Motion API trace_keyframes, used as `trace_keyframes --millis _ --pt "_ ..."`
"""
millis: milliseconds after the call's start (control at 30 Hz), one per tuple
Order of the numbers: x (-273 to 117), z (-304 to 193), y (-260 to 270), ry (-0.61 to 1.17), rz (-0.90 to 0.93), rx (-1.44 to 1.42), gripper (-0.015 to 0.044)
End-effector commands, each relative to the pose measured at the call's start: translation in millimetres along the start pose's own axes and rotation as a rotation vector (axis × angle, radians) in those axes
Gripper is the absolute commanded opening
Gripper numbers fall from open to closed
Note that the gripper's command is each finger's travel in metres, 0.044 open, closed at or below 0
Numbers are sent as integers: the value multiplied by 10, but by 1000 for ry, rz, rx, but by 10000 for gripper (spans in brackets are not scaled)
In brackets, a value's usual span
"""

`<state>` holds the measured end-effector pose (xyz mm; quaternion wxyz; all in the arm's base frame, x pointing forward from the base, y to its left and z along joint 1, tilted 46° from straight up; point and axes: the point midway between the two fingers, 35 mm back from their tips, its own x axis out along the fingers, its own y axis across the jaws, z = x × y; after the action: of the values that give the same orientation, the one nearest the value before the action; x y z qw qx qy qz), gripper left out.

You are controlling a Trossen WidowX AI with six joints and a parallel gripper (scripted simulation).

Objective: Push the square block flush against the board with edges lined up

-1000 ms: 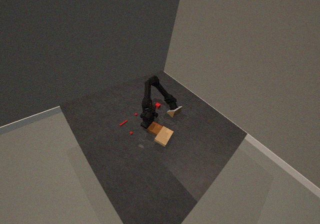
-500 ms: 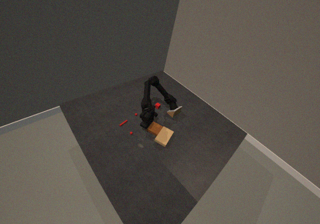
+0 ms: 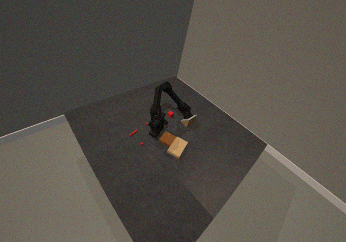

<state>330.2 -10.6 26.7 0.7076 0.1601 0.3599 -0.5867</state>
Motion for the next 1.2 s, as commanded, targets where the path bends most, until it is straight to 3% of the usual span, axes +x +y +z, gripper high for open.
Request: trace_keyframes --millis 0,300,433,667,1167 --pt "-17 100 17 -5 6 5 0" --pt "-29 136 -1 -2 0 2 0" --pt "-534 127 -7 -4 5 4 0" --pt "-517 117 2 -9 11 -9 0" --pt "-566 -237 327 -5 12 -499 0"
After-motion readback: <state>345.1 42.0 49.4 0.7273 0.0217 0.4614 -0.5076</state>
